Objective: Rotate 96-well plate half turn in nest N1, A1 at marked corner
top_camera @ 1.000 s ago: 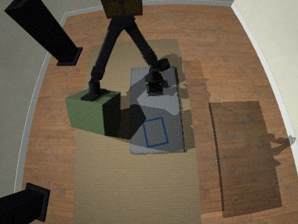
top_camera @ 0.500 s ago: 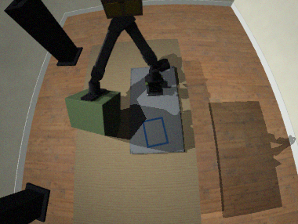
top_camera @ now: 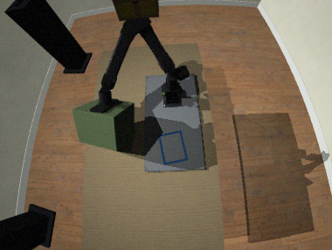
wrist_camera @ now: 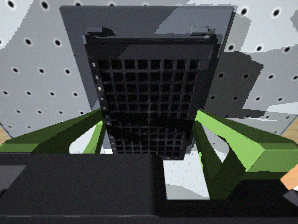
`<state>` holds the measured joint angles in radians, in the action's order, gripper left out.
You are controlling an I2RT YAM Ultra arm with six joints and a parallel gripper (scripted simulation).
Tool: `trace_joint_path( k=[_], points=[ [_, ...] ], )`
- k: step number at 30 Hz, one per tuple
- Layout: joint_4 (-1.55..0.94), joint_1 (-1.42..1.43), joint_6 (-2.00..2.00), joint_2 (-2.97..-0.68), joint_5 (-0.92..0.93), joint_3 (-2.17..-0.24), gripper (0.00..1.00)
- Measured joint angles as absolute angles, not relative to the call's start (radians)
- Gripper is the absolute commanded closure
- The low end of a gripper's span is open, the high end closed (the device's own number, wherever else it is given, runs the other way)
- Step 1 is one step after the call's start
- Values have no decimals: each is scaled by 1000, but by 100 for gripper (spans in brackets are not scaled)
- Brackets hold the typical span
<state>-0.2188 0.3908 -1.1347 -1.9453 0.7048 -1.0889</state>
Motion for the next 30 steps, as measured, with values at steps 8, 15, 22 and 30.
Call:
trace_joint_path(
  k=[8,15,22,30],
  points=[
    [-213,393,-1131,-1946,704,-1087,100],
    [-208,396,-1128,-1948,702,-1086,100],
    [-205,398,-1126,-1949,702,-1085,100],
    [-199,402,-1122,-1951,700,-1085,100]
  ],
)
